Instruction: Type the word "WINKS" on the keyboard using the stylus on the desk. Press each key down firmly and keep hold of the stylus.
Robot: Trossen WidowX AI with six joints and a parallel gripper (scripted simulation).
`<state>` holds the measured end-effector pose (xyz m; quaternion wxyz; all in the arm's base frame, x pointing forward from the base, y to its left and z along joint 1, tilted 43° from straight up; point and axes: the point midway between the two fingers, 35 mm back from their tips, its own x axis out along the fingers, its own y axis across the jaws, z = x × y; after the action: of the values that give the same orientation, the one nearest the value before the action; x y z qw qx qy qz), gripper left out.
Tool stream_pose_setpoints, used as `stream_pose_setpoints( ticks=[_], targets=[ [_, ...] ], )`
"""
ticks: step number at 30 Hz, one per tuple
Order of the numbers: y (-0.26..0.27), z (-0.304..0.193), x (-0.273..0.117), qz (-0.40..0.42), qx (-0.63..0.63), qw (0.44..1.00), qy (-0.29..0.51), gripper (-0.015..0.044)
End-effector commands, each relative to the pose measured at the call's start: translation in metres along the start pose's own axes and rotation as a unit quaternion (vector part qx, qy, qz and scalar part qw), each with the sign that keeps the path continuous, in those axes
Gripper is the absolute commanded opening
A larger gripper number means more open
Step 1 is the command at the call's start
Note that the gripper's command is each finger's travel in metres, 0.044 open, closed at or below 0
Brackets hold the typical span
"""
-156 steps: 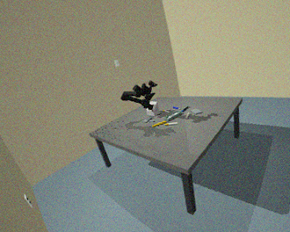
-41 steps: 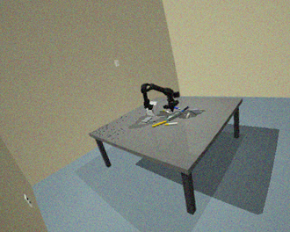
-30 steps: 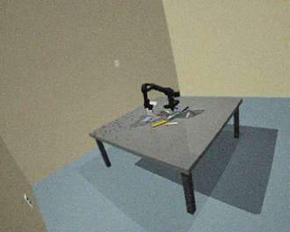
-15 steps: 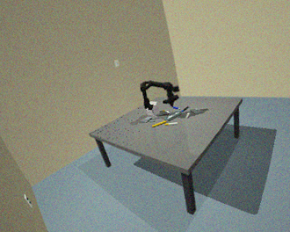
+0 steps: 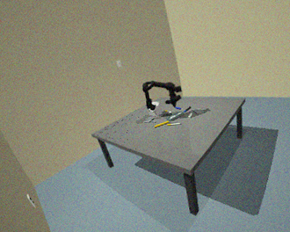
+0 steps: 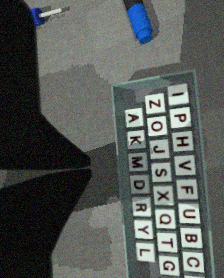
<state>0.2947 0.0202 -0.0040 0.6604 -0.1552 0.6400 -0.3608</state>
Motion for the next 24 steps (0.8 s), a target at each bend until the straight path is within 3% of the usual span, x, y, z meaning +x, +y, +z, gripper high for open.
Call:
stream_pose_setpoints(
  ticks=[1,5,8,11,18,24],
  targets=[
    [0.0,0.0,0.0,0.0,0.0,1.0,0.0,0.0],
    [0.0,0.0,0.0,0.0,0.0,1.0,0.0,0.0],
    [0.003,-0.001,0.0,-0.001,0.0,1.0,-0.003,0.0079],
    [0.04,-0.017,0.0,-0.012,0.005,0.999,-0.043,0.015],
    [0.126,-0.082,0.012,-0.017,0.023,0.985,-0.17,0.015],
    [0.162,-0.13,0.028,0.001,0.035,0.968,-0.25,0.015]
  ],
)
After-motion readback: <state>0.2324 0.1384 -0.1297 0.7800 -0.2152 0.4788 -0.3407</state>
